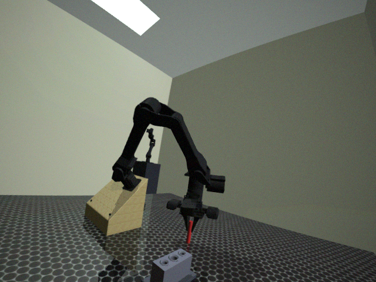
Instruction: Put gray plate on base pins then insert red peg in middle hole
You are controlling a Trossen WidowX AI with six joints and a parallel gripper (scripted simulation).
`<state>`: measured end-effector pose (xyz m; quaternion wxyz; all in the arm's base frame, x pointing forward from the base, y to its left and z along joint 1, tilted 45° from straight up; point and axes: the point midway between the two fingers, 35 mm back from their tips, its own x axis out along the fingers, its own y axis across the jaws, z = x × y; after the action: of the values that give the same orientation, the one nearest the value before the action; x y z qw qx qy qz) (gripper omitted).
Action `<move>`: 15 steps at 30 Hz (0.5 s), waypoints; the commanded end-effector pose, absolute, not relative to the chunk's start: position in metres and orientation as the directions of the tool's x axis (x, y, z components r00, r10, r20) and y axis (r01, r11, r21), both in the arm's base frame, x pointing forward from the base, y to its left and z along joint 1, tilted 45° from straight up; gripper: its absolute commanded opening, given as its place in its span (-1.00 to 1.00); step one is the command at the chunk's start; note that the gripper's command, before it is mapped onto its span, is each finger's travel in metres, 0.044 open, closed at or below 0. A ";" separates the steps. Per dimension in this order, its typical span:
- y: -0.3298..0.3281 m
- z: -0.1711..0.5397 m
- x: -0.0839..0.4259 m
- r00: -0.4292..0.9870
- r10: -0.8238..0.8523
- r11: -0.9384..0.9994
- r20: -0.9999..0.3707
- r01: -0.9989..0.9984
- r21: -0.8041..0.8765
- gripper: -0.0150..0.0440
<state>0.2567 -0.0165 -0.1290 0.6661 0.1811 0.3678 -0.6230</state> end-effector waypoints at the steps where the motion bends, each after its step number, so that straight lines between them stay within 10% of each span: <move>1: -0.016 -0.128 0.257 -0.046 -0.700 0.162 -0.712 0.962 -0.221 -0.49; 15: 0.013 -0.103 0.264 -0.044 -0.695 0.165 -0.717 0.962 -0.219 -0.49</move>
<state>0.2622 0.0063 -0.1080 0.6697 0.1746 0.3702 -0.6196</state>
